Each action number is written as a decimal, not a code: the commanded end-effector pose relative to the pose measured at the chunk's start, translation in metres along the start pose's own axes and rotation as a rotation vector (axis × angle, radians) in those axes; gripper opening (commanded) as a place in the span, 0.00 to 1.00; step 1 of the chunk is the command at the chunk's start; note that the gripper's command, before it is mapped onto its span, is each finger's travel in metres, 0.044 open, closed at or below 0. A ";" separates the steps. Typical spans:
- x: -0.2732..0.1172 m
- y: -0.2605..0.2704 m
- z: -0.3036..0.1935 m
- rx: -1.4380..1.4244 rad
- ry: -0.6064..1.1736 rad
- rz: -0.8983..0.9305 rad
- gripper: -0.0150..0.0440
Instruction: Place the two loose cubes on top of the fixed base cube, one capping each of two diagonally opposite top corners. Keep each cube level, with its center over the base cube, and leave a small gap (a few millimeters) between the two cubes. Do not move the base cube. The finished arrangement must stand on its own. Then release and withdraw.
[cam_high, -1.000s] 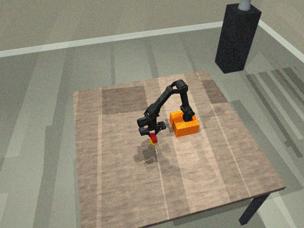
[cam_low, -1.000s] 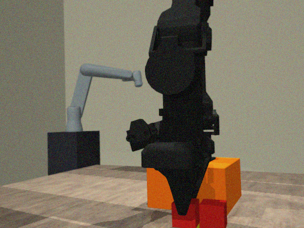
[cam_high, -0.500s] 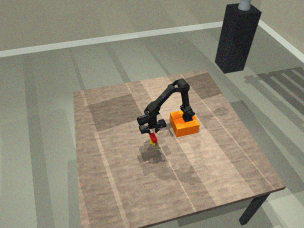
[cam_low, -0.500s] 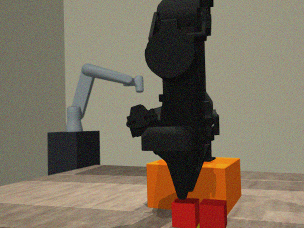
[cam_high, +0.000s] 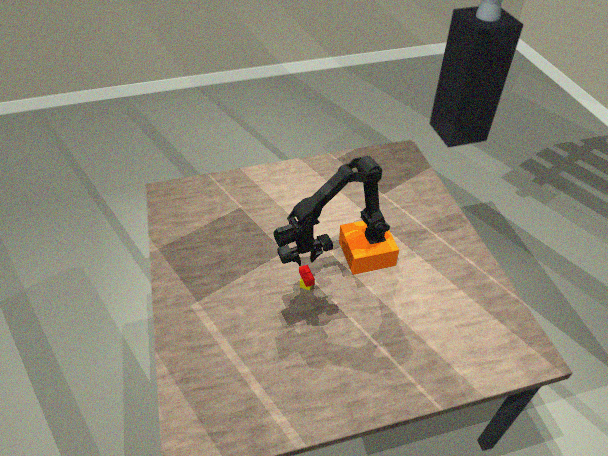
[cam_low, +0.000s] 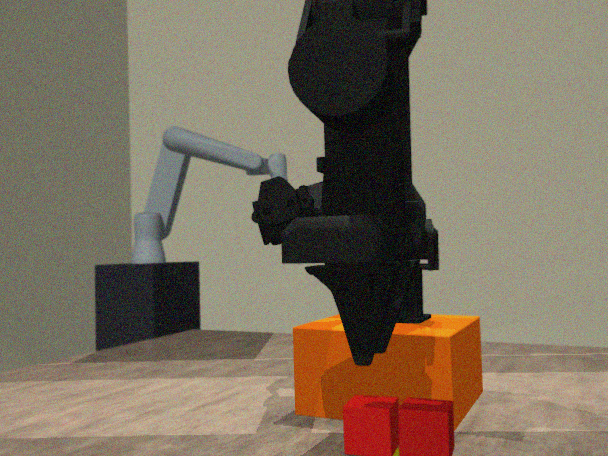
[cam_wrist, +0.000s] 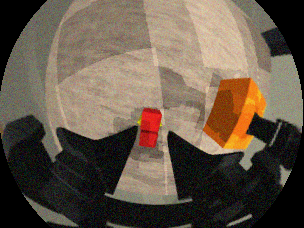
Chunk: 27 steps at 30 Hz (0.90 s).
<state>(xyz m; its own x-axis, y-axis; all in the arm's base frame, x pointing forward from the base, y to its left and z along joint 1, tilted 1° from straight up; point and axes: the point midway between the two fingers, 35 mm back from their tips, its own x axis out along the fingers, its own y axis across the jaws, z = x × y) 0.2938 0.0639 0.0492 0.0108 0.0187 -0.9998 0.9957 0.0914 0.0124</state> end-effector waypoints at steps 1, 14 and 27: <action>-0.008 0.003 0.000 -0.003 0.001 0.012 0.60; -0.020 0.003 0.000 -0.003 0.001 0.012 0.60; -0.023 -0.012 -0.078 0.001 0.006 -0.002 0.93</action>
<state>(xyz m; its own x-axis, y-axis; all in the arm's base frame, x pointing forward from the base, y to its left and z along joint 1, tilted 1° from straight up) 0.2827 0.1092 0.0694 0.0021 0.0205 -0.9998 0.9970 0.0776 0.0036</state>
